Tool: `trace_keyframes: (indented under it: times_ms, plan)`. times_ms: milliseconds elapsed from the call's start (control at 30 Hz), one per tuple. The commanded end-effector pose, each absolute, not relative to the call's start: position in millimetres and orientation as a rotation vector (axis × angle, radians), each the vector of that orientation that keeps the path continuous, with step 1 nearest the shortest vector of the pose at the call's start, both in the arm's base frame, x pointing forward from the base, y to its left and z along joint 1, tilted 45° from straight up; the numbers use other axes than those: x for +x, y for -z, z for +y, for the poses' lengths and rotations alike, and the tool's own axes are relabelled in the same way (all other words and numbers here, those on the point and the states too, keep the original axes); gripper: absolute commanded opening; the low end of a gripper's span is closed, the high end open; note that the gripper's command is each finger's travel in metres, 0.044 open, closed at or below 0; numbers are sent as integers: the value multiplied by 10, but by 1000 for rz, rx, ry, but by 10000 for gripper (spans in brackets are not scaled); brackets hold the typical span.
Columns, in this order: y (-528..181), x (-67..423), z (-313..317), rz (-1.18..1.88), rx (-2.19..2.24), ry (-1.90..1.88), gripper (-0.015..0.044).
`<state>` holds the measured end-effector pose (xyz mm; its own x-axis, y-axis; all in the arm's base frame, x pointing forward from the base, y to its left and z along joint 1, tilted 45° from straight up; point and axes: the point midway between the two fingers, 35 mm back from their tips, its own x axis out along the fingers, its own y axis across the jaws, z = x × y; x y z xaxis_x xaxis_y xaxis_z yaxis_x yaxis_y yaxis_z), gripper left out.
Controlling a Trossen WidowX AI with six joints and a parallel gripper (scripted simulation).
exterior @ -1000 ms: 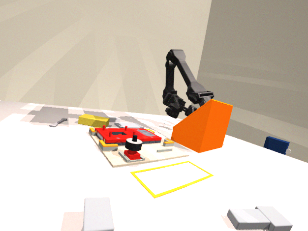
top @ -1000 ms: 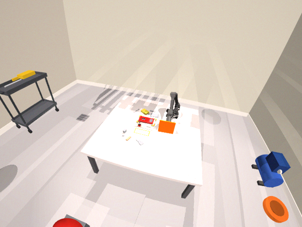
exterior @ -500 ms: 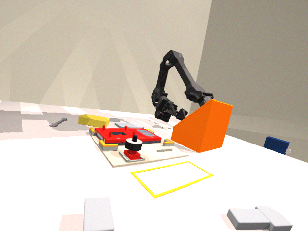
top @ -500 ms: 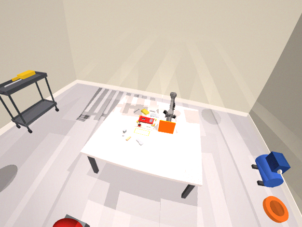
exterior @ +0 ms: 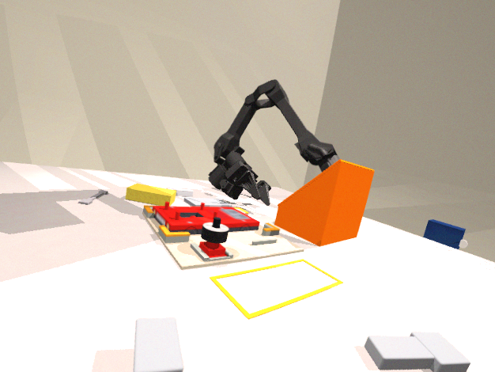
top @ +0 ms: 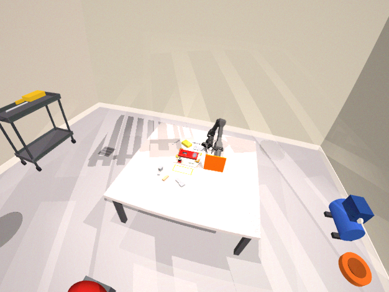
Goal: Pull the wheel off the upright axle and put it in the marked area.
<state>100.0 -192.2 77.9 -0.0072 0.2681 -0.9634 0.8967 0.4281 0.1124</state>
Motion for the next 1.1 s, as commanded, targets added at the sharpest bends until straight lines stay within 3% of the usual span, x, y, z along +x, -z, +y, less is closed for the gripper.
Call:
trace_keyframes:
  times_ms: [0,567,1067]
  plan:
    - [-772,1235,-1953,1547,984,702,300]
    - [-616,2187,-1741,1546,785,1065,300]
    - [-333,3146,-999,1171,622,1437,300]
